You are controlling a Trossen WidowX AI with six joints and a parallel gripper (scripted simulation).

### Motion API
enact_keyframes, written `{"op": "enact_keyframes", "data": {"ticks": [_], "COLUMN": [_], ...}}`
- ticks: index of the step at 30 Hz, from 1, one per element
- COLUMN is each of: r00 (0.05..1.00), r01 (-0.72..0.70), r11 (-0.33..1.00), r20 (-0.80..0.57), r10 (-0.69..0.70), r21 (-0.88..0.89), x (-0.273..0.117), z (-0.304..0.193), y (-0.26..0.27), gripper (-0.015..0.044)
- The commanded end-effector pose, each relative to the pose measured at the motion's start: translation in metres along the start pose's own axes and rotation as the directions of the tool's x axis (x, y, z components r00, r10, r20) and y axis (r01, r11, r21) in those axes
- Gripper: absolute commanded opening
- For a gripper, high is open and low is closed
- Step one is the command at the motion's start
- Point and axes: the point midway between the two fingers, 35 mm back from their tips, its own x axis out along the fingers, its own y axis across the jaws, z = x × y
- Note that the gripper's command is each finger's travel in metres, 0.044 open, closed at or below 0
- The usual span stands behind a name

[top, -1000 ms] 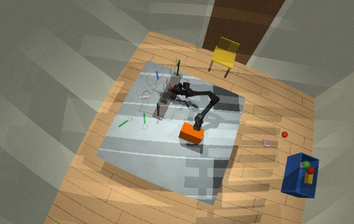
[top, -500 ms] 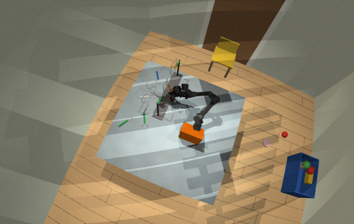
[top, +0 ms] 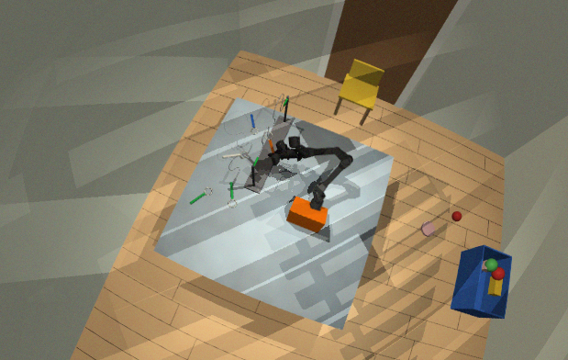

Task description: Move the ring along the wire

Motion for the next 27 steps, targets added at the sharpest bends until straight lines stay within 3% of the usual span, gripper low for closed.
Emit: {"op": "enact_keyframes", "data": {"ticks": [1,13,27], "r00": [0.998,0.978,0.931], "r01": [-0.056,-0.193,-0.314], "r11": [0.995,0.921,0.744], "r20": [-0.005,-0.005,0.039], "r10": [0.057,0.207,0.362], "r21": [0.085,0.338,0.589], "x": [-0.003,-0.014,-0.033], "z": [0.002,0.011,0.035], "y": [0.017,0.06,0.101], "gripper": [-0.015,-0.015,-0.015]}}
